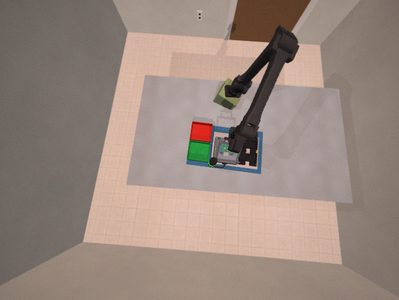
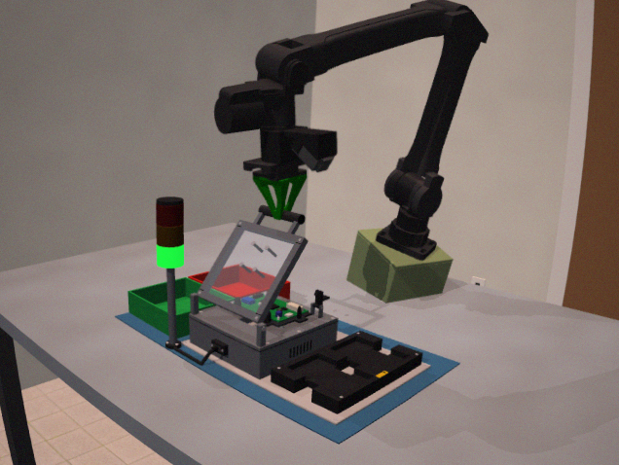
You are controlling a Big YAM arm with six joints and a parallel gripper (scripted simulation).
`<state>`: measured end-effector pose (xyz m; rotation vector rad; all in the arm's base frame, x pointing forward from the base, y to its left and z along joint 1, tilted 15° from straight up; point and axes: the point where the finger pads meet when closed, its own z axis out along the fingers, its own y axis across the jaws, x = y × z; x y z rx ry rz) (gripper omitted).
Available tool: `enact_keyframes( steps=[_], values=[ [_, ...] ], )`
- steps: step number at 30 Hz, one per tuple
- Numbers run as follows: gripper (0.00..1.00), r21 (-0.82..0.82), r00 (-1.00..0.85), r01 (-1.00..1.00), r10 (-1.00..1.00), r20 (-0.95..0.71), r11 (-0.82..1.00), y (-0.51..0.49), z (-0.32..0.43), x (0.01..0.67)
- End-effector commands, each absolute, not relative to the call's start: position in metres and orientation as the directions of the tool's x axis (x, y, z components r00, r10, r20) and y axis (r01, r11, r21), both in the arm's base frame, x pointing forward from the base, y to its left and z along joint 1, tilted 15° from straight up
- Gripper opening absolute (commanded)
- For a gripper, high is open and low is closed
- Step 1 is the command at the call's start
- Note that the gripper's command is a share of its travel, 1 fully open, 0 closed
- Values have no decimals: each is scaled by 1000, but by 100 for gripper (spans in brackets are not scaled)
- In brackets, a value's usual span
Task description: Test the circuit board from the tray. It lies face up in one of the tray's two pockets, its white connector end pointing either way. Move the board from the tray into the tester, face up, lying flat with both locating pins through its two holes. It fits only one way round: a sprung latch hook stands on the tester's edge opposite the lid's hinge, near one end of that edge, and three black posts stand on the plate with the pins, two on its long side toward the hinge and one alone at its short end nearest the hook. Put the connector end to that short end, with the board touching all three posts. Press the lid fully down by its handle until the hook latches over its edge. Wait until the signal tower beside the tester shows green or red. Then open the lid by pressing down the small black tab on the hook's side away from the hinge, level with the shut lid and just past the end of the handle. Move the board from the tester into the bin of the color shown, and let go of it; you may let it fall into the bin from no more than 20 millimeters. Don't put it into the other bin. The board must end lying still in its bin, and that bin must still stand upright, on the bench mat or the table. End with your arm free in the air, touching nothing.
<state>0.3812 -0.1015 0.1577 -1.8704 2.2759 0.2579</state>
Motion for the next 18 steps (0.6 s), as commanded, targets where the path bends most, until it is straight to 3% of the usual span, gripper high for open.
enact_keyframes(
  steps=[1, 18],
  values=[
    [0, -153, -170, -966, -957, -237, 210, -123, 203, 440],
    [0, -153, -169, -966, -957, -237, 208, -123, 204, 443]
  ],
)
